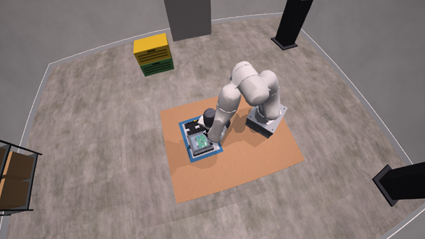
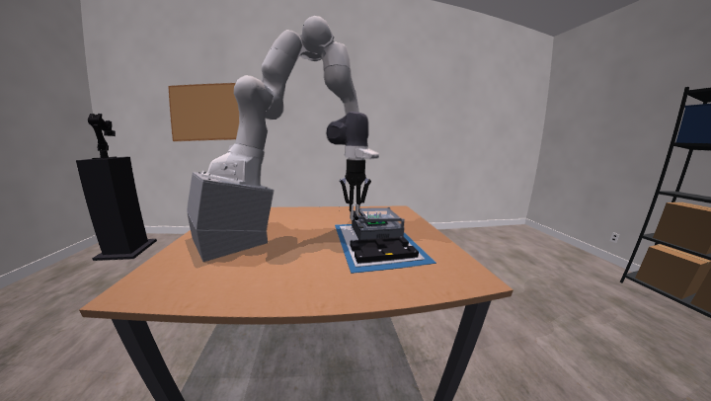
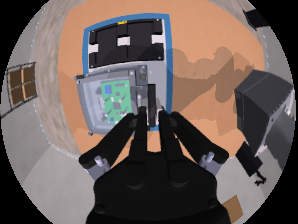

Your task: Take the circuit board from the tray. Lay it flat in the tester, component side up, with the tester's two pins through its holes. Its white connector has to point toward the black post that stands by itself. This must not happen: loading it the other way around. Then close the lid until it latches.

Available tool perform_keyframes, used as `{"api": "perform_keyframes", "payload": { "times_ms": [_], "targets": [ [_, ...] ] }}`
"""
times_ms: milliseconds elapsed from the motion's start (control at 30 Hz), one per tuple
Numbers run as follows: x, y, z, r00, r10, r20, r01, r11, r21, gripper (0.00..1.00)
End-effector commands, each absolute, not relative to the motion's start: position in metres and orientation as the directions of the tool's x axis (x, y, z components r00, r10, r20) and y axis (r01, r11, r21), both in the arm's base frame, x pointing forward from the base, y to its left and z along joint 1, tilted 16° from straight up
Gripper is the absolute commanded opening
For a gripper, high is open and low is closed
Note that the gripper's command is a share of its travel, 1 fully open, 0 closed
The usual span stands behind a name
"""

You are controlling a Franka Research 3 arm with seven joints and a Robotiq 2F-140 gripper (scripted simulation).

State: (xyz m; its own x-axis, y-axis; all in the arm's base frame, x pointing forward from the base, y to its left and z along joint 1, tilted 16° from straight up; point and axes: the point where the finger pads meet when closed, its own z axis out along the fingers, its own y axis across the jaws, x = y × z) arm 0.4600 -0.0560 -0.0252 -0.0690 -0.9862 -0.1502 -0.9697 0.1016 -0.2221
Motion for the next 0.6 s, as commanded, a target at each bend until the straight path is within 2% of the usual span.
{"api": "perform_keyframes", "payload": {
  "times_ms": [0, 567],
  "targets": [
    [0.4602, -0.0556, -0.0273, -0.062, -0.987, -0.149, -0.97, 0.094, -0.222, 0.0],
    [0.4609, -0.0553, -0.0299, -0.062, -0.987, -0.149, -0.97, 0.095, -0.222, 0.0]
  ]
}}
